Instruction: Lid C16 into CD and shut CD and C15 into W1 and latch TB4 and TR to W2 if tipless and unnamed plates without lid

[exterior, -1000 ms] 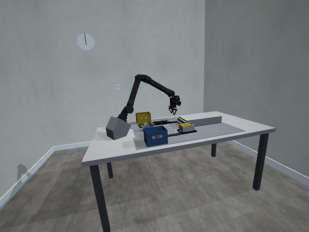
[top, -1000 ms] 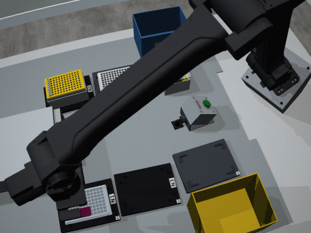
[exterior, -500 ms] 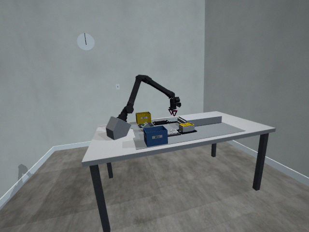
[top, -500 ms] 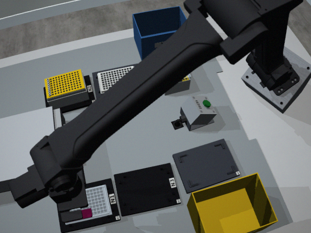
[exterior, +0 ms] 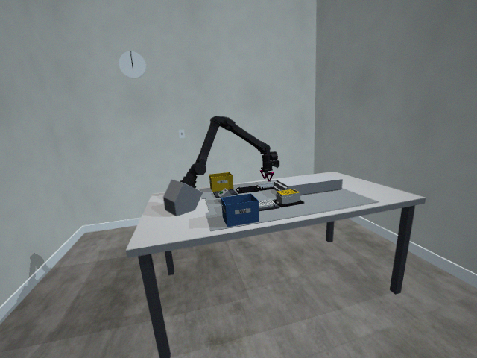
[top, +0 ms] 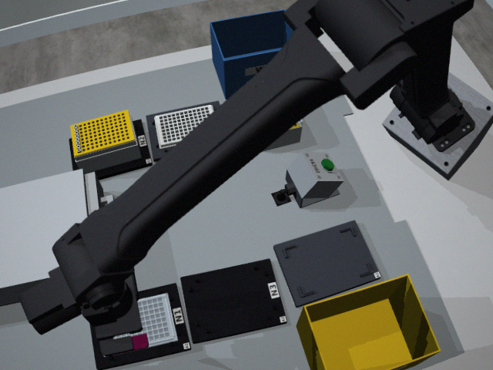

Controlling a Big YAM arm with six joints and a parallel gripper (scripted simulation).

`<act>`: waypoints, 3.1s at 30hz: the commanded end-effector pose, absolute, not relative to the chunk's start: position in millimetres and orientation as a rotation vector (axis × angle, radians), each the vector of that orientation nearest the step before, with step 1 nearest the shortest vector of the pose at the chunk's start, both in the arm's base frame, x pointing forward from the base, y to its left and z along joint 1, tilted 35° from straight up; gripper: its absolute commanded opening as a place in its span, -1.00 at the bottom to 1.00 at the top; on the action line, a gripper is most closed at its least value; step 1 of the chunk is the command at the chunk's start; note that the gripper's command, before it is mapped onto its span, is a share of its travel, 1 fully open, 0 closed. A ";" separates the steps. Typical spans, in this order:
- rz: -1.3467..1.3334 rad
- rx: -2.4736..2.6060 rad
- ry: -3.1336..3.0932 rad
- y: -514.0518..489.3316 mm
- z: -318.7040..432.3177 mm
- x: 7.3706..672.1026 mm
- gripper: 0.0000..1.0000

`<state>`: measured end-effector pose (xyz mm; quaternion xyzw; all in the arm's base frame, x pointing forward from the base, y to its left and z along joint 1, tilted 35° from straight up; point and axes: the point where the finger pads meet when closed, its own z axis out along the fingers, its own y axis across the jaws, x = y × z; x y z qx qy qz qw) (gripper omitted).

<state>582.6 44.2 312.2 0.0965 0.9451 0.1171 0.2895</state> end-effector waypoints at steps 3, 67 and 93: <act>0.316 0.258 2.532 51.6 296.0 592.6 1.00; 0.316 0.259 2.533 55.2 277.2 605.0 1.00; 0.312 0.266 2.541 53.3 267.1 609.3 1.00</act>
